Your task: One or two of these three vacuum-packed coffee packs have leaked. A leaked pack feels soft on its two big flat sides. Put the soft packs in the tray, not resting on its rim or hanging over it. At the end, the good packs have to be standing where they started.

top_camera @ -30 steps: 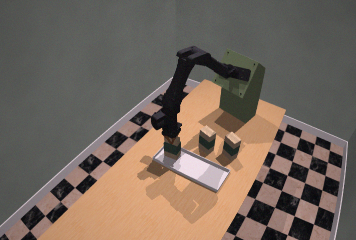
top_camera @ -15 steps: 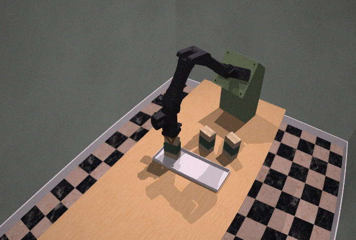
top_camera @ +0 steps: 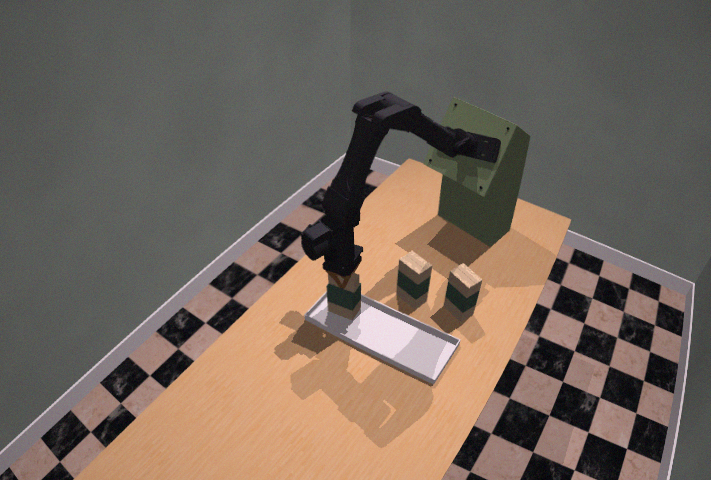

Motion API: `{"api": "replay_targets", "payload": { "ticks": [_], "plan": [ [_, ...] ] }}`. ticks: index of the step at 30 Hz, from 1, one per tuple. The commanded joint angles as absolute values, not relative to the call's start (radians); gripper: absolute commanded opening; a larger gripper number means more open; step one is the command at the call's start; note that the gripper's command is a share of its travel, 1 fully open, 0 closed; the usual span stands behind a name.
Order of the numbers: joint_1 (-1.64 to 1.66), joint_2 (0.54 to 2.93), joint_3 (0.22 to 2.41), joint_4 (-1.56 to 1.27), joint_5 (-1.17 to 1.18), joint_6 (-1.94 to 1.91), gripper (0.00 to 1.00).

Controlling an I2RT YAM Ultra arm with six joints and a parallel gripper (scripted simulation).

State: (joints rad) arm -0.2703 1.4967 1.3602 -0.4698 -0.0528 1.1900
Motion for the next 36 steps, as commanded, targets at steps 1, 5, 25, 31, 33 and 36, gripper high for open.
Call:
{"api": "replay_targets", "payload": {
  "ticks": [1,5,25,31,33,36],
  "plan": [
    [-0.266,1.462,1.400,-0.471,-0.038,1.198,0.26],
    [-0.266,1.462,1.400,-0.471,-0.038,1.197,0.79],
    [-0.266,1.463,1.401,-0.471,-0.038,1.197,0.79],
    [-0.266,1.463,1.401,-0.471,-0.038,1.197,0.79],
    [-0.266,1.463,1.401,-0.471,-0.038,1.197,0.79],
    [-0.266,1.463,1.401,-0.471,-0.038,1.197,0.79]
  ]
}}
